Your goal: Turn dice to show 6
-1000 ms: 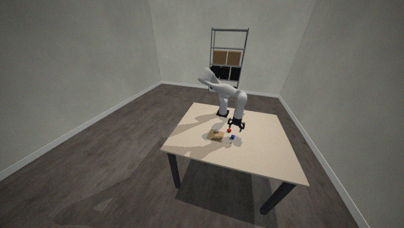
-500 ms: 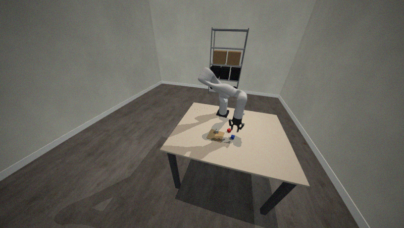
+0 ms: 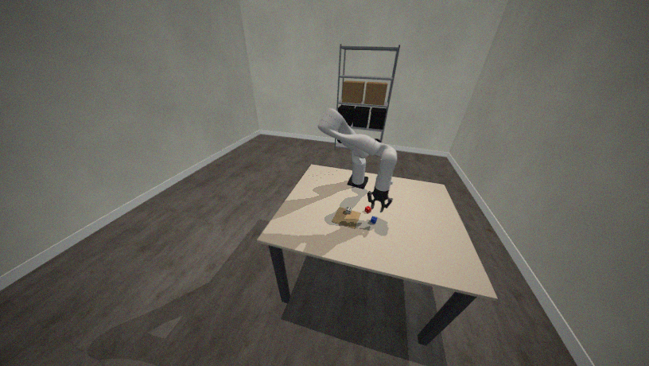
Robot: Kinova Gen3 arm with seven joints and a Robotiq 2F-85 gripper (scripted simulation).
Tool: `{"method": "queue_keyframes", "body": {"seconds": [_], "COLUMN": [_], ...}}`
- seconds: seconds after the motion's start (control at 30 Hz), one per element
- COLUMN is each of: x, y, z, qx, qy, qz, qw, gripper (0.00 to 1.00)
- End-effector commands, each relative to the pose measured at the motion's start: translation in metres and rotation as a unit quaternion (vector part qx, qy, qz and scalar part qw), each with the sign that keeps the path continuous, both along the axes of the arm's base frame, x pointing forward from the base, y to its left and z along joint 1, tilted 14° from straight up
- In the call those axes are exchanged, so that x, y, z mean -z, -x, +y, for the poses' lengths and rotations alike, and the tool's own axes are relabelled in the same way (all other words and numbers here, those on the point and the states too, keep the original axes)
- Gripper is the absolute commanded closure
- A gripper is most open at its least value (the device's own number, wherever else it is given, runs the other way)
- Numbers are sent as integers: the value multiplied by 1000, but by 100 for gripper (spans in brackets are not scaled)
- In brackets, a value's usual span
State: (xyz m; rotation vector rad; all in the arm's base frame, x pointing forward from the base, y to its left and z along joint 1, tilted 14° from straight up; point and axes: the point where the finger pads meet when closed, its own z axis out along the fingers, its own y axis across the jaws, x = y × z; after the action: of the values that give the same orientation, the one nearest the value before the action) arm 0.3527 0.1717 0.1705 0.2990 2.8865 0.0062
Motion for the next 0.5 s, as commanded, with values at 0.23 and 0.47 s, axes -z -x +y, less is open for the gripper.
{"method": "queue_keyframes", "body": {"seconds": [0.23, 0.47], "x": [1, 2], "y": [0, -1], "z": [-2, -2], "qx": [-3, -8], "qy": [2, 3], "qz": [-1, 0], "qw": [1000, 1000], "gripper": [54, 54]}}
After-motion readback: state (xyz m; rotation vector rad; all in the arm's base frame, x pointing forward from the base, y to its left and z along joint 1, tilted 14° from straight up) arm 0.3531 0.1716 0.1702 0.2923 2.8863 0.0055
